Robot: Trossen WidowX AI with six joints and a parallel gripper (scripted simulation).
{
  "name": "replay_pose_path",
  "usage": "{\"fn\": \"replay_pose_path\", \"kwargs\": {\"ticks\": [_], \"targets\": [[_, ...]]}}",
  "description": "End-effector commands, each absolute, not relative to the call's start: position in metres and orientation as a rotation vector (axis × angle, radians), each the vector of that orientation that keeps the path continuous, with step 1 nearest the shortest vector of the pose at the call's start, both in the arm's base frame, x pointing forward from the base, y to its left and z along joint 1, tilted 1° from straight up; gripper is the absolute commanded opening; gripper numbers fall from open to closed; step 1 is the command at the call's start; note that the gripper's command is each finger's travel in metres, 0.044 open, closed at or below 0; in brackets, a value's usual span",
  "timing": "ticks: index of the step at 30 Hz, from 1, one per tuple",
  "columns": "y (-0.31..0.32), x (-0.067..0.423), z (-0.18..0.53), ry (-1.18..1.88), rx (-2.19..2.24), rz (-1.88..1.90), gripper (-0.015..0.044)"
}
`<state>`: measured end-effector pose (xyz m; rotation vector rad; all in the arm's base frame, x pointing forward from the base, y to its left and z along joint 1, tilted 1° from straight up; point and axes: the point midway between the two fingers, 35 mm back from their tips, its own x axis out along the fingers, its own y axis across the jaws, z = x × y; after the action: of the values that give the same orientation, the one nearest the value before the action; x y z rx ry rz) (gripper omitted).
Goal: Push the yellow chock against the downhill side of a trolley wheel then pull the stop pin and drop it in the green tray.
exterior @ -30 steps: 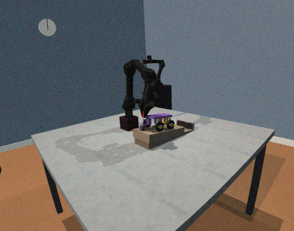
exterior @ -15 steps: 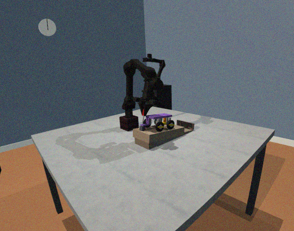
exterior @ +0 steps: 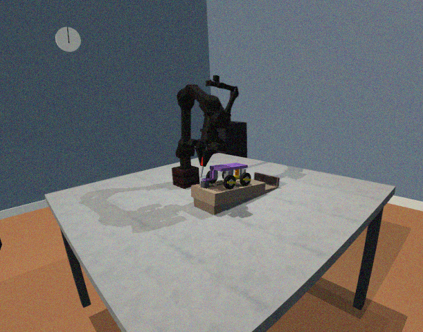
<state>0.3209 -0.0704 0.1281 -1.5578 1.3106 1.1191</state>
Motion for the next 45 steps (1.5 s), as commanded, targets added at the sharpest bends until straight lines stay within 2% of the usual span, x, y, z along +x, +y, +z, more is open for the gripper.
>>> {"fn": "replay_pose_path", "kwargs": {"ticks": [1,7,30,45], "targets": [[-0.077,0.324,0.131,1.304,-1.565,1.116,0.0000],[-0.082,0.321,0.132,1.305,-1.565,1.116,0.0000],[-0.096,0.244,0.126,1.310,-1.564,1.122,0.0000],[-0.062,0.239,0.118,1.308,-1.561,1.124,0.0000]]}}
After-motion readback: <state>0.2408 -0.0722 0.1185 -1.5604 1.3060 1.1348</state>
